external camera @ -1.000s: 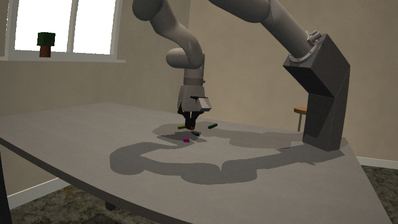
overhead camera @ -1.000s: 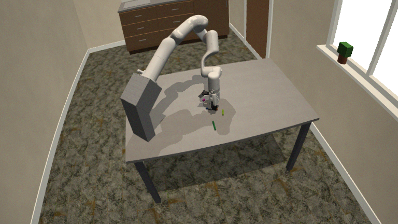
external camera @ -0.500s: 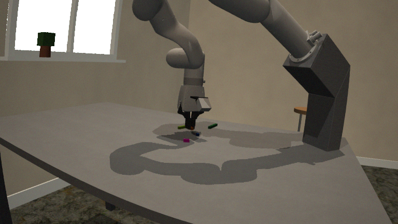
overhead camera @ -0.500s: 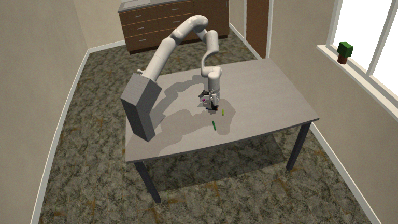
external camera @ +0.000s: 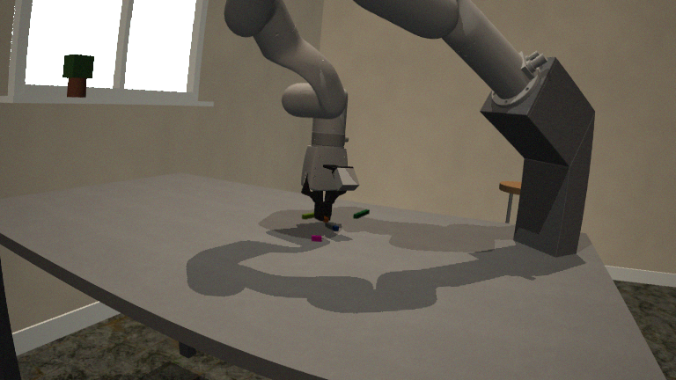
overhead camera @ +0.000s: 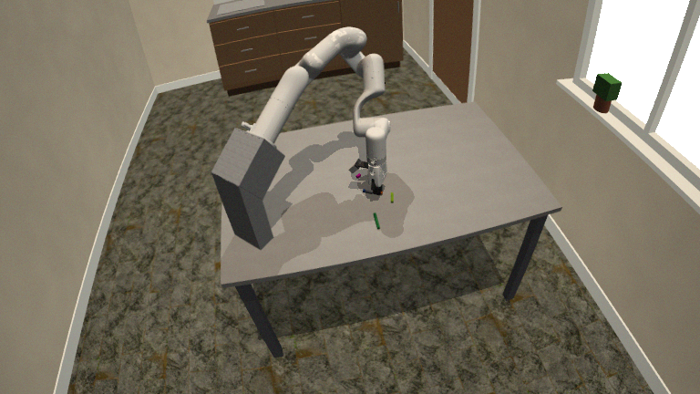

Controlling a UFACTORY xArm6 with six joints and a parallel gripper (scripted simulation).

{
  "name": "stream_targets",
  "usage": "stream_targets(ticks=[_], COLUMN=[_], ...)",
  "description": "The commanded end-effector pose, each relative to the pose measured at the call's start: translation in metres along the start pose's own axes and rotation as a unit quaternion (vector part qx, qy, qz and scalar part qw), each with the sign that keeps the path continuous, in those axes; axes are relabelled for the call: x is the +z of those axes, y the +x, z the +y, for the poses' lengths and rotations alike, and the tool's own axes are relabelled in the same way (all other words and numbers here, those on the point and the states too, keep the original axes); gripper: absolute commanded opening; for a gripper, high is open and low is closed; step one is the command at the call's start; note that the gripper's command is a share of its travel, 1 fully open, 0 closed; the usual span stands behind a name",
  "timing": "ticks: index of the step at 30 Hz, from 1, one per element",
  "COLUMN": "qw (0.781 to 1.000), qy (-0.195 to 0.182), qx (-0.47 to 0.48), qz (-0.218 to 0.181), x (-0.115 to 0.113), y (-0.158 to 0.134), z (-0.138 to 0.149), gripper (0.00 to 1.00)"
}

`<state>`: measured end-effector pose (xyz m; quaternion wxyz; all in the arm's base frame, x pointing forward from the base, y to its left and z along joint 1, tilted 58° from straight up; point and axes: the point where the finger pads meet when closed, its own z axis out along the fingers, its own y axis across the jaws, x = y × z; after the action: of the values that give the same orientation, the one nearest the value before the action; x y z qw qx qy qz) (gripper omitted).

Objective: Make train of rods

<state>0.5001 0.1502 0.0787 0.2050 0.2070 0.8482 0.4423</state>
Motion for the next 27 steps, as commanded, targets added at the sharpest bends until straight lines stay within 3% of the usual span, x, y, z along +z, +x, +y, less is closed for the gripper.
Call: stream_targets(ticks=[1,27], qw=[1.000,1.000], qy=[0.000,0.000], qx=[0.000,0.000], qz=[-0.001,-0.001], x=[0.0032,0.0083], y=[-0.0006,-0.0006], z=[0.0000,0.0000], gripper=[0.04,0.04])
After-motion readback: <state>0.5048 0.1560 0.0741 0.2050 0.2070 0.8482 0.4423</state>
